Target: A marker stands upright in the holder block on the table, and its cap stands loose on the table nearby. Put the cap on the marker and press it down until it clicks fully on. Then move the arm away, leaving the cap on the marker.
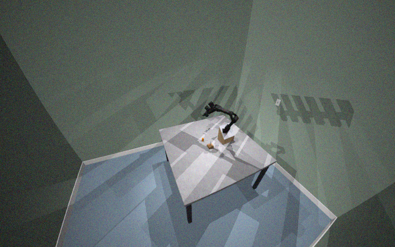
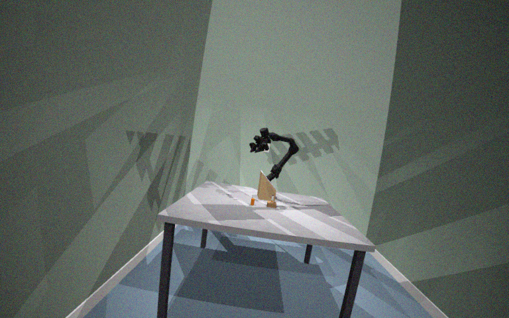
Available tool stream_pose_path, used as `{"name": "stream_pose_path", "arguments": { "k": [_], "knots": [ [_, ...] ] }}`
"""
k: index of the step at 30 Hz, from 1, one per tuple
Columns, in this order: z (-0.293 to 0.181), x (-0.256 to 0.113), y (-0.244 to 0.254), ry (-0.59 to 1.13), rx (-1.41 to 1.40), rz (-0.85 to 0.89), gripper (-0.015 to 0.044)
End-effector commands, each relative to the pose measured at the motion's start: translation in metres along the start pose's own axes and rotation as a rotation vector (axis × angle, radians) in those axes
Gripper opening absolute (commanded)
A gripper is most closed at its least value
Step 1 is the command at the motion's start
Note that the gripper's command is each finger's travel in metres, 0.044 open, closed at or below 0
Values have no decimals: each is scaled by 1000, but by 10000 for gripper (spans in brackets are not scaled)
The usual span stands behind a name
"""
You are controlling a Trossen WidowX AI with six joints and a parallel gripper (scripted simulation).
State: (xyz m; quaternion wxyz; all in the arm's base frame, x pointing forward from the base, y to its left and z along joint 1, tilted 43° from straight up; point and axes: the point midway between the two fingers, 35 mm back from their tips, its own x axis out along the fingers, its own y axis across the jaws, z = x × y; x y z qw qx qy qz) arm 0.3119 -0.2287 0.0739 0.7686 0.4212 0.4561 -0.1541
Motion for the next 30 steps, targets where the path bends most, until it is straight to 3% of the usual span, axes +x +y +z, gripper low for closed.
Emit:
{"name": "stream_pose_path", "arguments": {
  "k": [1, 8, 16, 30],
  "knots": [
    [-45, 57, 13, 213, -47, 26, 239],
    [-128, 125, 29, 531, -138, 42, 239],
    [-230, 176, 20, 889, -224, 19, 239],
    [-262, 200, 24, 902, -226, 19, 239]
  ]
}}
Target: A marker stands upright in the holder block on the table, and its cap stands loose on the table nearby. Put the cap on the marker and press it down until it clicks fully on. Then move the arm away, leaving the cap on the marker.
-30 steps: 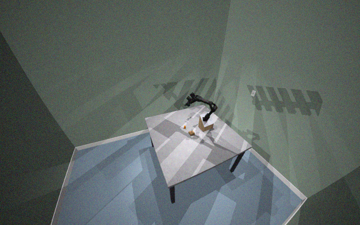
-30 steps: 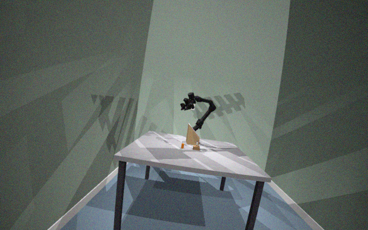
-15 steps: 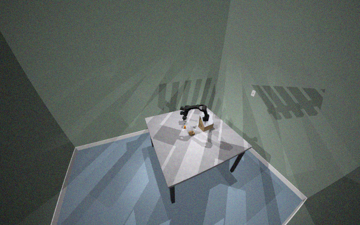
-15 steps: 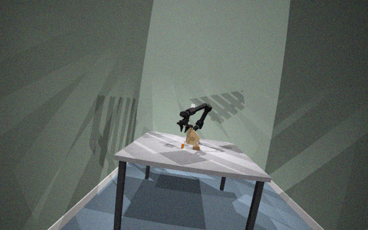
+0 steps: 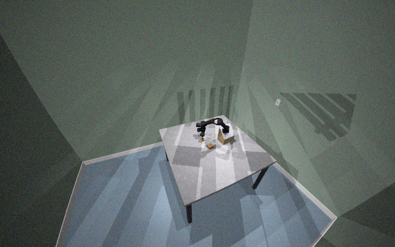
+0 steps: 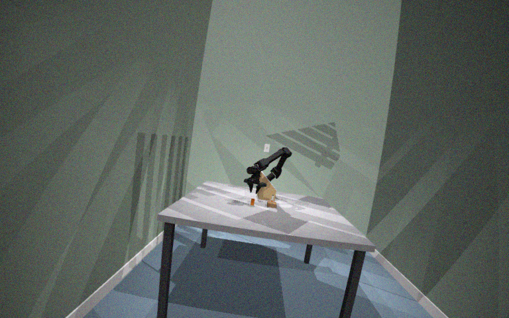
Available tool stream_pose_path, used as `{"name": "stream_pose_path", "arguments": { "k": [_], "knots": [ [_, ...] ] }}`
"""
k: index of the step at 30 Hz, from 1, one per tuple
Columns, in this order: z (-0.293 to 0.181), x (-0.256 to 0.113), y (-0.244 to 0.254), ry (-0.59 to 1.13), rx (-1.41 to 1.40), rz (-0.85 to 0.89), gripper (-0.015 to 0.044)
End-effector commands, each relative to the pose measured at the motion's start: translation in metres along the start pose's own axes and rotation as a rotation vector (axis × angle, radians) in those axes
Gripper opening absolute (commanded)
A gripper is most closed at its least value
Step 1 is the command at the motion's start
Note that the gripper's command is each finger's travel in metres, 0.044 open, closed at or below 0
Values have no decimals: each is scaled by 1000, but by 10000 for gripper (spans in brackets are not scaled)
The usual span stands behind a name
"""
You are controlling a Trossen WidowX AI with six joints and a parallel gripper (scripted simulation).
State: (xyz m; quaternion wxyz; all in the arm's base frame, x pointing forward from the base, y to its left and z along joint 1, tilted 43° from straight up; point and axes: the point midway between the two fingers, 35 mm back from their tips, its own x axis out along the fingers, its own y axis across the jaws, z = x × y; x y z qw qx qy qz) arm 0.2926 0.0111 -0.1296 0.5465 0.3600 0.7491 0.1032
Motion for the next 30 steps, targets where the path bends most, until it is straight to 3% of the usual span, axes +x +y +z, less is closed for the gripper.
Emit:
{"name": "stream_pose_path", "arguments": {
  "k": [1, 30],
  "knots": [
    [-6, 16, -2, 20, 15, 3, 239],
    [-6, 58, 2, 21, 15, 4, 239]
  ]
}}
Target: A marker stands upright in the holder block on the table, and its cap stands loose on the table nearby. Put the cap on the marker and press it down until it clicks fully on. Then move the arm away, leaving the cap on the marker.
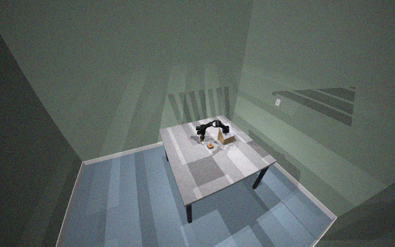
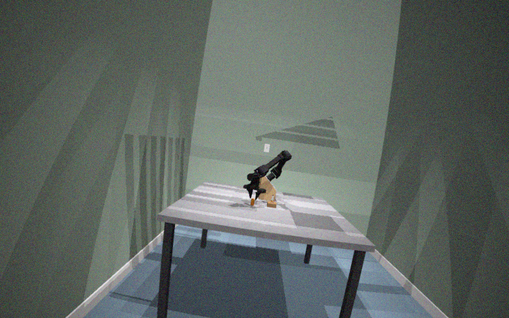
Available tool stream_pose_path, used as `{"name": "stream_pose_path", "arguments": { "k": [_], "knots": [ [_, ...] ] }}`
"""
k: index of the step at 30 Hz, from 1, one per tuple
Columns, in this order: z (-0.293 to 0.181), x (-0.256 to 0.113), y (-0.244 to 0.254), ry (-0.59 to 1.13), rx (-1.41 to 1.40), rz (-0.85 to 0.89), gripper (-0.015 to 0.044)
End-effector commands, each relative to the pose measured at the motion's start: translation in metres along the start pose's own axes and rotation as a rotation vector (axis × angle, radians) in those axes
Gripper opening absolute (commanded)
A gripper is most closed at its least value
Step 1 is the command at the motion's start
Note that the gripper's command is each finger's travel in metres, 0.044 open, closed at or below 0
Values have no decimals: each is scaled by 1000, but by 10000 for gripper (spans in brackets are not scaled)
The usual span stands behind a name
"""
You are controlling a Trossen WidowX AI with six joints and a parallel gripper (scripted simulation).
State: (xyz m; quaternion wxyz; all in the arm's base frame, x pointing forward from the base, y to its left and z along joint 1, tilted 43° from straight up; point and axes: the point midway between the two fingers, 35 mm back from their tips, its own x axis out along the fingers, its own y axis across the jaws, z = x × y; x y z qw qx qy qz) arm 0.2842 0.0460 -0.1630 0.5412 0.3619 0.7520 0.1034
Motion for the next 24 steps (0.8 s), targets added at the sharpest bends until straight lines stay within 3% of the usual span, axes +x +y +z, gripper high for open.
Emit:
{"name": "stream_pose_path", "arguments": {
  "k": [1, 20, 24],
  "knots": [
    [-3, 10, -1, 10, 9, 2, 239],
    [-4, 35, -1, 12, 9, 4, 239],
    [-4, 35, -1, 12, 9, 4, 134]
  ]
}}
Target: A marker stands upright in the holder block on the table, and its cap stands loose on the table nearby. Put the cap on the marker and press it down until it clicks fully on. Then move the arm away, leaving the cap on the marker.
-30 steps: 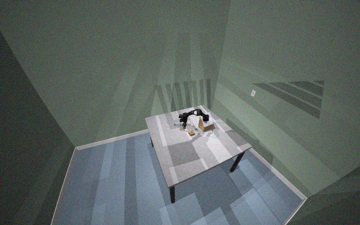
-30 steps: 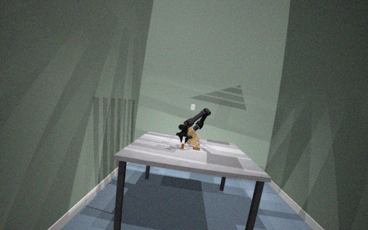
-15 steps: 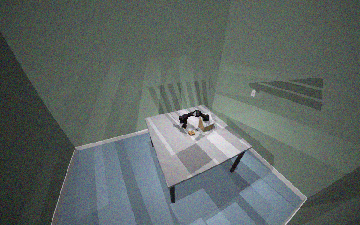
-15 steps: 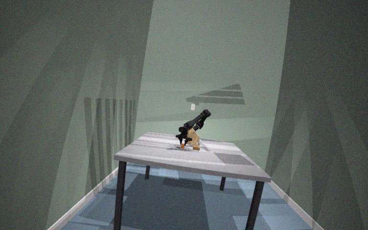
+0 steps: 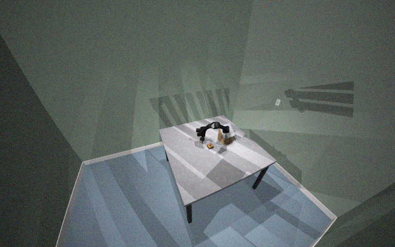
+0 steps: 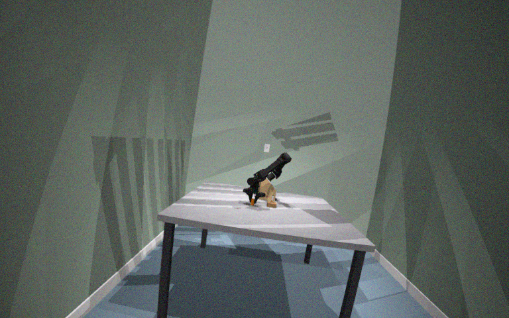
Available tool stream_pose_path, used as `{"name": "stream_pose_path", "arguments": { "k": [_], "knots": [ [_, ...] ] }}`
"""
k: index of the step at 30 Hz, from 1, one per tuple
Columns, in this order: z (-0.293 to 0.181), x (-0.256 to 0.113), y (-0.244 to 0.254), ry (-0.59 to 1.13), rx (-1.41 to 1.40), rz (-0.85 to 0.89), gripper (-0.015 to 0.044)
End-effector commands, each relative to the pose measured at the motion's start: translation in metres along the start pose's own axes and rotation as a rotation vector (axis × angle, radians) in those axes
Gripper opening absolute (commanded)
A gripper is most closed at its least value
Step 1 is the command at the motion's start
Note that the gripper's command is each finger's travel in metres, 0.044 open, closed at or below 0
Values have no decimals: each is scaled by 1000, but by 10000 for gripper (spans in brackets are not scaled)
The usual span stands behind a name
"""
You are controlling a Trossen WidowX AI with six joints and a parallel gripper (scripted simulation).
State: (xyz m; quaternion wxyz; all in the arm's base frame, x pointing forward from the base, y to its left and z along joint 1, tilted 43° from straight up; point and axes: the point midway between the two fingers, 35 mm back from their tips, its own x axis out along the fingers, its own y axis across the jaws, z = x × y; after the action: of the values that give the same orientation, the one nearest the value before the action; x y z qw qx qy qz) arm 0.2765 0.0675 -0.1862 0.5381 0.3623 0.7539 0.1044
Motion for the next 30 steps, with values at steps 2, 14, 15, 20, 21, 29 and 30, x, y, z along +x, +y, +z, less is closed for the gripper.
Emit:
{"name": "stream_pose_path", "arguments": {
  "k": [2, 14, 15, 20, 21, 29, 30],
  "knots": [
    [-1, 3, -1, 5, 7, 3, 121],
    [0, -9, -1, 3, 7, 2, 0],
    [1, -12, -1, 3, 7, 2, 0],
    [1, -30, -1, 2, 7, 1, 0],
    [1, -33, -1, 2, 7, 0, 0],
    [1, -59, -1, 2, 7, 0, 0],
    [1, -59, -1, 2, 7, 0, 0]
  ]
}}
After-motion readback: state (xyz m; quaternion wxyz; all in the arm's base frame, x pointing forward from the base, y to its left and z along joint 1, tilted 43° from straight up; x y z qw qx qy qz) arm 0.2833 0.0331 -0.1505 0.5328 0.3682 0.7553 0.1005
